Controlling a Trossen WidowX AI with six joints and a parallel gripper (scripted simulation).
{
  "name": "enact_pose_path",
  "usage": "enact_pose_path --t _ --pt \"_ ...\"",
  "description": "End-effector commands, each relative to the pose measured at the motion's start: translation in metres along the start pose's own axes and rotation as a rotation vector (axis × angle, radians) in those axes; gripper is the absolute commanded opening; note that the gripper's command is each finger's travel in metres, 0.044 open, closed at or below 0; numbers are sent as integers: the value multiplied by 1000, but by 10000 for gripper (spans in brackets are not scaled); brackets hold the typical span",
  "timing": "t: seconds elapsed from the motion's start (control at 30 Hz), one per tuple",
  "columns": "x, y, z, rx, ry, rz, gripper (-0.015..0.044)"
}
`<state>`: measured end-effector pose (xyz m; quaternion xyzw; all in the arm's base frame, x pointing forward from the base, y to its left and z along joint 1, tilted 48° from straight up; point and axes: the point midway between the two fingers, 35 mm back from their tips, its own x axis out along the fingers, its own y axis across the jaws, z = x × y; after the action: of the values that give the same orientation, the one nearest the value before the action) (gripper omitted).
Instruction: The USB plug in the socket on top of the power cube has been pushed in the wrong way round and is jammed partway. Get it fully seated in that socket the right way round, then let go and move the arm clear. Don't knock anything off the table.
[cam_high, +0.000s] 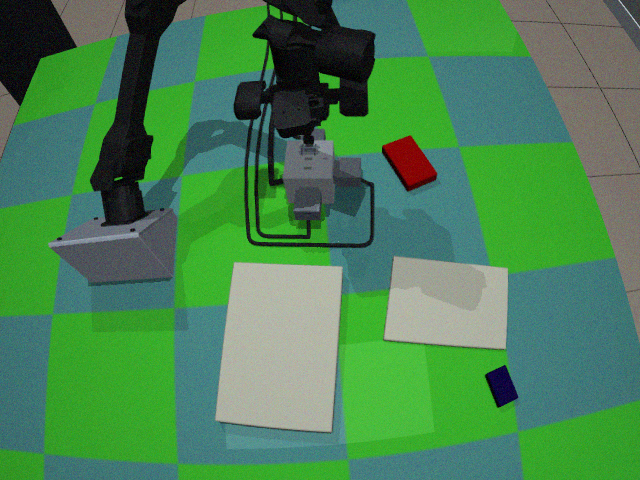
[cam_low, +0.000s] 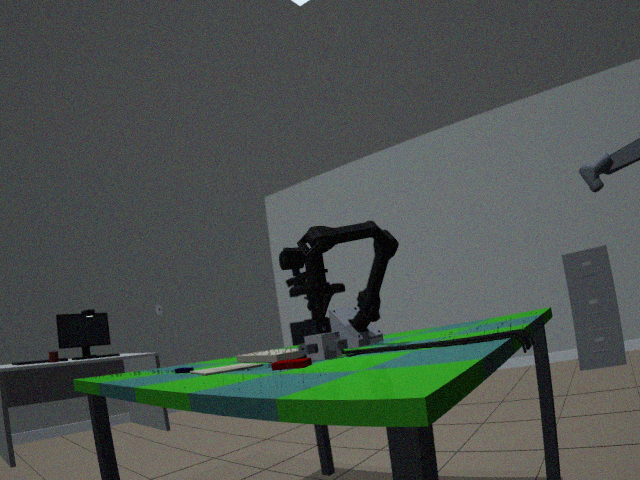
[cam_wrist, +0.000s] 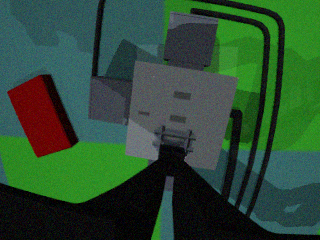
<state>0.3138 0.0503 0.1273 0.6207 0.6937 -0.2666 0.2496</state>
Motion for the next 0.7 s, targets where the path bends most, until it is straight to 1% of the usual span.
enact_pose_path --t 0.0,0.67 --pt "2 -1 0 8 3 -2 0" --pt "4 -1 1 12 3 -2 0"
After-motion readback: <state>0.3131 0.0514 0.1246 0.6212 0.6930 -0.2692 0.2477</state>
